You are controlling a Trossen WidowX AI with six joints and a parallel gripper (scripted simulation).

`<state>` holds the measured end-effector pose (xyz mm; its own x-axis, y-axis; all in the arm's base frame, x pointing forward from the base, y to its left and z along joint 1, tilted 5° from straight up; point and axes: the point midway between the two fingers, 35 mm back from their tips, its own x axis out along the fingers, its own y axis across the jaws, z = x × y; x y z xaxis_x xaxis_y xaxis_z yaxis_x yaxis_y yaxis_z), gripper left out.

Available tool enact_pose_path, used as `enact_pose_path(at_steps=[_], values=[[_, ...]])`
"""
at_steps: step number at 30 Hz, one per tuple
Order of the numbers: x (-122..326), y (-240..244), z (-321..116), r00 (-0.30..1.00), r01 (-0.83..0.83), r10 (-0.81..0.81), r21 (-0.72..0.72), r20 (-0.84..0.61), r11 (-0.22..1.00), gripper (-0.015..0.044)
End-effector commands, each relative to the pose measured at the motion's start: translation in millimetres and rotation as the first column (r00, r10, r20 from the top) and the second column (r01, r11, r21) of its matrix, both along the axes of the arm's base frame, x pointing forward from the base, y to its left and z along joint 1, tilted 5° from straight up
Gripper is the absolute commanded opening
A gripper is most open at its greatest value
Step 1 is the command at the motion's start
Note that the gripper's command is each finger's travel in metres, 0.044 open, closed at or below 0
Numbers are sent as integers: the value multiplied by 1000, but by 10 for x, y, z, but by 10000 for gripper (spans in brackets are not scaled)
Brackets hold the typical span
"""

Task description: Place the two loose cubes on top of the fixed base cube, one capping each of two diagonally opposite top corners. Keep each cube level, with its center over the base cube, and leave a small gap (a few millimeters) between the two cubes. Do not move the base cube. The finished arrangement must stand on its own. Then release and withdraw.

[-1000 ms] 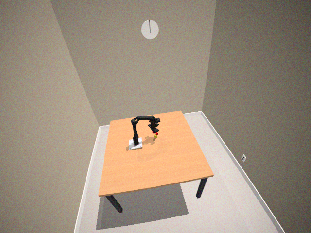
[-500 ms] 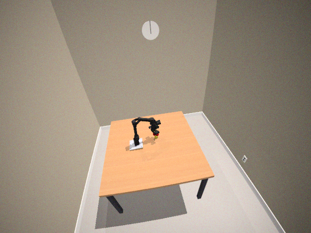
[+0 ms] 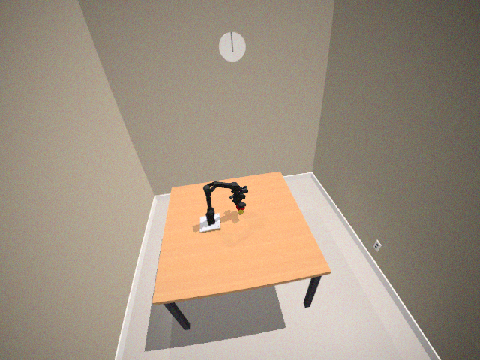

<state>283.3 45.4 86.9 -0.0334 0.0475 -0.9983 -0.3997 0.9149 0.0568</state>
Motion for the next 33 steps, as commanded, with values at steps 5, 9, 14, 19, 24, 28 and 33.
enact_pose_path(at_steps=[5,9,14,19,24,28,33], values=[[-4,15,-181,1000,3,-2,3,-5,1000,105],[-5,18,-230,1000,4,-4,3,-5,1000,105],[-5,18,-230,1000,4,-4,3,-5,1000,105],[-6,18,-233,1000,5,-4,3,-5,1000,105],[-6,18,-244,1000,7,-7,3,-6,1000,105],[-6,18,-244,1000,7,-7,3,-6,1000,105],[-6,18,-244,1000,7,-7,3,-6,1000,105]])
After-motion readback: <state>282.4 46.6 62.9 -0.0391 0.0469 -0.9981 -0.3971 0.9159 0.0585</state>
